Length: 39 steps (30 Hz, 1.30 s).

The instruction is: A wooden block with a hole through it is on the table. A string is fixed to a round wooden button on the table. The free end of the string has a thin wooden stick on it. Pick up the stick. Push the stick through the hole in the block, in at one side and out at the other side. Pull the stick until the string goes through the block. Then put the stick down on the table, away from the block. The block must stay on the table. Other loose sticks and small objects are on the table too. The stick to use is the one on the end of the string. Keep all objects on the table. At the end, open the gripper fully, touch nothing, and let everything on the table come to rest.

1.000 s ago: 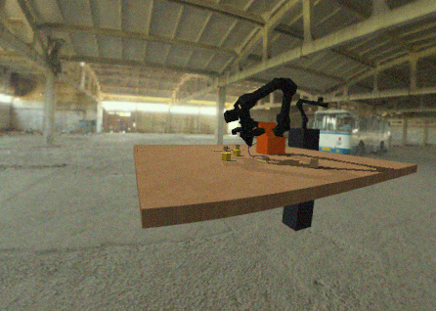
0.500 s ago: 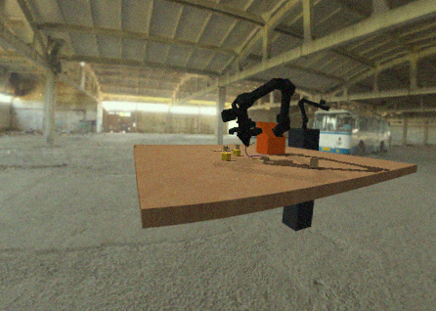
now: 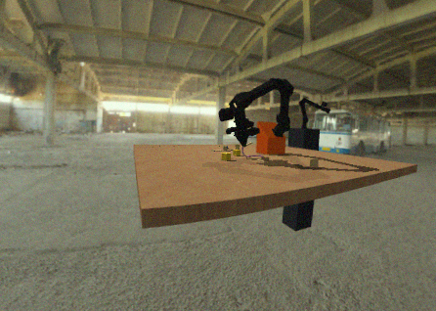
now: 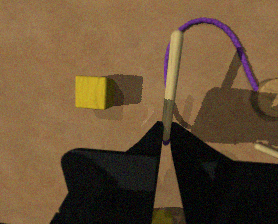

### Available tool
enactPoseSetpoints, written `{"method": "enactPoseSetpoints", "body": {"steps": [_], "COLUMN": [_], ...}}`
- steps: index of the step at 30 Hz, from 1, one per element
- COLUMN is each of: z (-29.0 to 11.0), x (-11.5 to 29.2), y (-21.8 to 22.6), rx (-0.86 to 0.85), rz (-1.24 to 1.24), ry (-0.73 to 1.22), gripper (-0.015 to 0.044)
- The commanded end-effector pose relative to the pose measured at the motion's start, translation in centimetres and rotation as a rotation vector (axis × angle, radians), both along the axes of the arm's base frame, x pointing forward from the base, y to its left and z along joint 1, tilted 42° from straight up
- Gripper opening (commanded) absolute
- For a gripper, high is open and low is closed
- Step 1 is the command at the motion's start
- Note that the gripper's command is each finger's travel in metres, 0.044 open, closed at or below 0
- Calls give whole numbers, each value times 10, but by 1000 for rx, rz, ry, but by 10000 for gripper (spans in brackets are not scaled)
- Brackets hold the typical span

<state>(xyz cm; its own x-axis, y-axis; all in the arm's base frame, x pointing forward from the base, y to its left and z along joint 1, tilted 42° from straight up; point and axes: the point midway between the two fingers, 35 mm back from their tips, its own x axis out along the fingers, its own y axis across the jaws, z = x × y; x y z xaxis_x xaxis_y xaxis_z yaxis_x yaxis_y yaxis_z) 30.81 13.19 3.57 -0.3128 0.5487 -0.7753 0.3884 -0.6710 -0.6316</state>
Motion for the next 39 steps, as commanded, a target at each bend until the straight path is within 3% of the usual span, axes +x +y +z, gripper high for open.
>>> {"method": "enactPoseSetpoints", "body": {"steps": [1, 39], "z": [3, 8], "x": [8, 55], "y": [1, 10], "rx": [6, 27], "rz": [-13, -61], "ry": [-9, -56], "gripper": [0, 0]}}
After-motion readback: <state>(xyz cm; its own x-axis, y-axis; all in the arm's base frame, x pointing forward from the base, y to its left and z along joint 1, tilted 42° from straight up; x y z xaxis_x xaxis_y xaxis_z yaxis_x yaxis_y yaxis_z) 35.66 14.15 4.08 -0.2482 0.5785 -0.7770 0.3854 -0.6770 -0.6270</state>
